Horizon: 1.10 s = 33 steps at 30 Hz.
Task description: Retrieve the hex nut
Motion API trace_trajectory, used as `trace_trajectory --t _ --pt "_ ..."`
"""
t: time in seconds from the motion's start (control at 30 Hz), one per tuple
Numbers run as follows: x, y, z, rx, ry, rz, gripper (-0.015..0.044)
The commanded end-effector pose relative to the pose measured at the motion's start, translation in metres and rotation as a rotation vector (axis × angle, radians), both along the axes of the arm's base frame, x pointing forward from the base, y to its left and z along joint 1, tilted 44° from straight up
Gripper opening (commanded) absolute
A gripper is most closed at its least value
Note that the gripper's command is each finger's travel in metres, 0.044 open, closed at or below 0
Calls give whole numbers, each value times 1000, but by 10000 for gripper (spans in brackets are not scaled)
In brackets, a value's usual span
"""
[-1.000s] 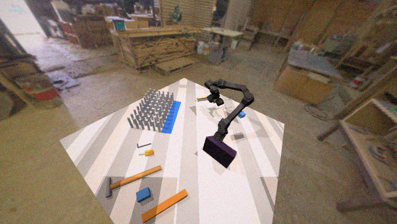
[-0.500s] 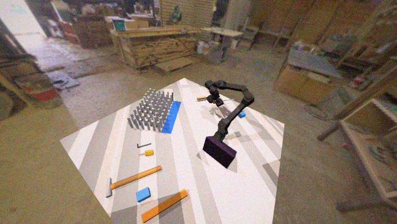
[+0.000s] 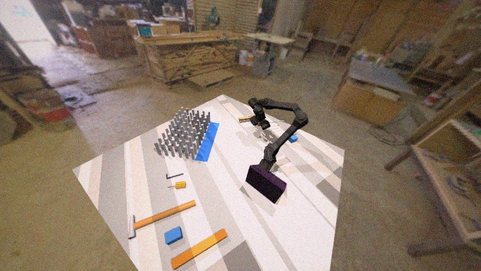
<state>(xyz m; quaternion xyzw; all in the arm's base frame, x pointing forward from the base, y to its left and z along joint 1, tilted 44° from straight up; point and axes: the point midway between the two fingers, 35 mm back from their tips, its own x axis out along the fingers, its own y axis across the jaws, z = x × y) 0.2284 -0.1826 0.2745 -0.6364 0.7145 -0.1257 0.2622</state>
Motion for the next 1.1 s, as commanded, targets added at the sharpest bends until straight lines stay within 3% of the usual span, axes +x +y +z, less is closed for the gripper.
trace_trajectory --t 0.0,1.07 --pt "0 -1 -2 3 6 1 0" --pt "2 -10 -13 11 3 2 0"
